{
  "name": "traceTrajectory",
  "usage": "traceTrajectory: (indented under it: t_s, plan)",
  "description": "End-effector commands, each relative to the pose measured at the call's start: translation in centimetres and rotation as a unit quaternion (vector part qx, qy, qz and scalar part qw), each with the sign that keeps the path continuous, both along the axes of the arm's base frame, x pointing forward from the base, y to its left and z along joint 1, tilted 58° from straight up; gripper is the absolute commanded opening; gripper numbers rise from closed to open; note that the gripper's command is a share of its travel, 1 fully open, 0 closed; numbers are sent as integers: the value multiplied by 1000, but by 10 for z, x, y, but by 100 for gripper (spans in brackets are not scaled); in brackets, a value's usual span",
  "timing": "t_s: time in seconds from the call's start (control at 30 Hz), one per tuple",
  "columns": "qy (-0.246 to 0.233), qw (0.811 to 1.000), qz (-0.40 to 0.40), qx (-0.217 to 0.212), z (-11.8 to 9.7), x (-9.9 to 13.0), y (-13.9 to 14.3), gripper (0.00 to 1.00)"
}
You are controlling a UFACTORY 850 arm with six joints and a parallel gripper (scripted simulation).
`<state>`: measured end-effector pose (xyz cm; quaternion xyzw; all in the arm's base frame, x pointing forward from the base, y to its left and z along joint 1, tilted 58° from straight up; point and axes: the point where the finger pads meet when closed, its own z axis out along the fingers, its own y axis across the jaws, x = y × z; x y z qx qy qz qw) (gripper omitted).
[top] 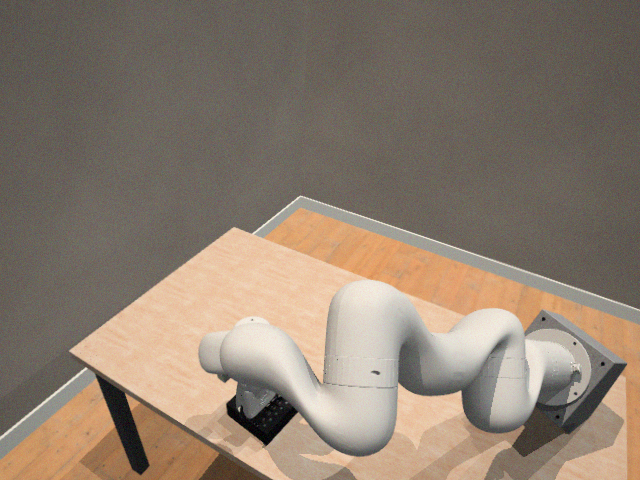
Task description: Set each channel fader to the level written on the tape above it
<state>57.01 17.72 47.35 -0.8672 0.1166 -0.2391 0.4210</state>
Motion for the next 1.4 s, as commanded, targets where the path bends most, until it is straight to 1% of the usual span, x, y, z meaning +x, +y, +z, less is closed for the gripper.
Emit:
traceTrajectory:
  t_s: [0.0, 0.43, 0.93, 1.37]
  plan:
    - [-1, 1000, 0, 0, 0, -2, 1, 0]
    - [-1, 1000, 0, 0, 0, -4, 0, 0]
    - [-1, 1000, 0, 0, 19, -23, -24, 0]
    - [-1, 1000, 0, 0, 21, -24, -26, 0]
